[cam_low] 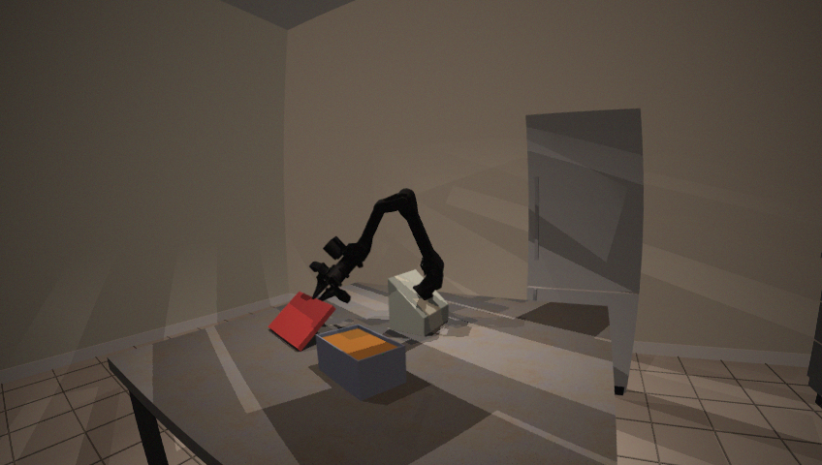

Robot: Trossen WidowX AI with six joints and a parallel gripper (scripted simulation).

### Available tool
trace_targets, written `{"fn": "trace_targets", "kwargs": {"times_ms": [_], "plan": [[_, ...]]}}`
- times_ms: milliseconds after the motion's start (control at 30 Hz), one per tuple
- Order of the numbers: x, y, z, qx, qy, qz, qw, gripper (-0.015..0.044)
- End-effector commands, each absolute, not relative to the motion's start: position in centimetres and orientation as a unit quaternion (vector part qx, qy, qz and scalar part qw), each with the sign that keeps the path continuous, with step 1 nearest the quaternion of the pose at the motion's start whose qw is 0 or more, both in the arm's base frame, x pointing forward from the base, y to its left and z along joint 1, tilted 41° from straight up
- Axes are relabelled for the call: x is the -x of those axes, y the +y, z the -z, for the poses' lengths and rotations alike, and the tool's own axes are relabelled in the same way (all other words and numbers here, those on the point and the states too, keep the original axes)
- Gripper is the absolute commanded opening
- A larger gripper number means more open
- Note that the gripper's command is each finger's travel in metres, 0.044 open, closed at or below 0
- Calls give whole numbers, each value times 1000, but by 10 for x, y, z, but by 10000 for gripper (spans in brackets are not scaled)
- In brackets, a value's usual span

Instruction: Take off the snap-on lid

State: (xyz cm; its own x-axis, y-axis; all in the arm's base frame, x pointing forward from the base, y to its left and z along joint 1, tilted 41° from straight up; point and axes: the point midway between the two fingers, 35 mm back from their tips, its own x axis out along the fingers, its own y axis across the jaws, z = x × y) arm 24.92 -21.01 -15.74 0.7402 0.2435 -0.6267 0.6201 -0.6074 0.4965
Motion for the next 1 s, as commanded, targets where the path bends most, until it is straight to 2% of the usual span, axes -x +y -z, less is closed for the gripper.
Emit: {"fn": "trace_targets", "kwargs": {"times_ms": [0, 967], "plan": [[-248, -204, 163, -860, 255, 262, 355, 0], [-247, -189, 181, -860, 255, 262, 355, 0]]}}
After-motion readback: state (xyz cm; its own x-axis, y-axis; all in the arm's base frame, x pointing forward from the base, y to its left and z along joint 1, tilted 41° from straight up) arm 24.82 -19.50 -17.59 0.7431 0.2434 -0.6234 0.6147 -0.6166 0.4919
